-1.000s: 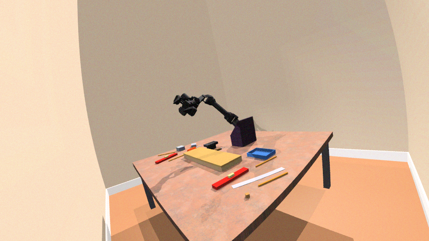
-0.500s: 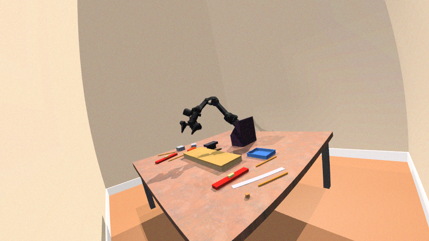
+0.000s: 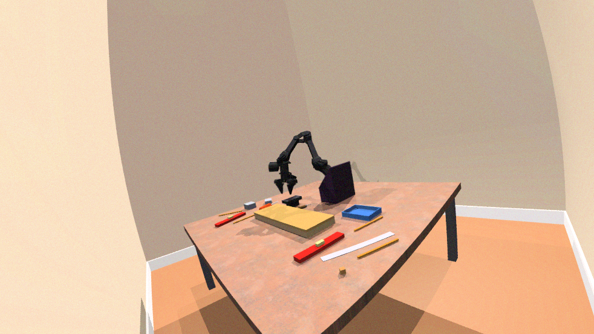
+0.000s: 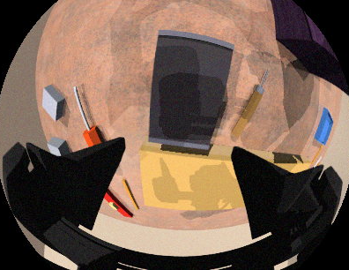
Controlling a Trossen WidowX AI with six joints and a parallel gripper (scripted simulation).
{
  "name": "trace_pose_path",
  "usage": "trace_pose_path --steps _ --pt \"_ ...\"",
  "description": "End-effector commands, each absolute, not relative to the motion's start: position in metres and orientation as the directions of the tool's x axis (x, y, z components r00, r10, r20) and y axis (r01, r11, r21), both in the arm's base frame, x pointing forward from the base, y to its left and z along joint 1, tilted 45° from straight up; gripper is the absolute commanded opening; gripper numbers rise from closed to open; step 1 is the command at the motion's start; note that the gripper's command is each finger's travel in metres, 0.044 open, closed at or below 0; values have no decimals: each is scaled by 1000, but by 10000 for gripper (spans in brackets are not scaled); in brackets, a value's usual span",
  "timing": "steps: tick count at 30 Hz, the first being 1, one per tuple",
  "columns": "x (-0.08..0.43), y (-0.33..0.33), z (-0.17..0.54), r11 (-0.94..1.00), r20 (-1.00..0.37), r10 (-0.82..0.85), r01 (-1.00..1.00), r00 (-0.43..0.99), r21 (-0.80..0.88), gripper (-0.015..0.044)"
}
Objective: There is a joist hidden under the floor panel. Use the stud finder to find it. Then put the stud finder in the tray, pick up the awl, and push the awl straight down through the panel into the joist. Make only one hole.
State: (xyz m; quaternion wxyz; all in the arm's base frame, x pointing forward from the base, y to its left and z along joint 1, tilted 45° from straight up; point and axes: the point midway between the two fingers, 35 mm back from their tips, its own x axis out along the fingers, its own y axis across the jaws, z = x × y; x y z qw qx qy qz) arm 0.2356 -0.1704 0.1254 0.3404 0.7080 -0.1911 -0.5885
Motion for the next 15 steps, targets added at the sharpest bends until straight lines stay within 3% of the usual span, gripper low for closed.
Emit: trace_pose_path --steps 1,15 --pt "210 -179 121 -700 -700 -696 66 156 711 440" --pt "207 -176 116 -701 -701 -696 66 156 711 440"
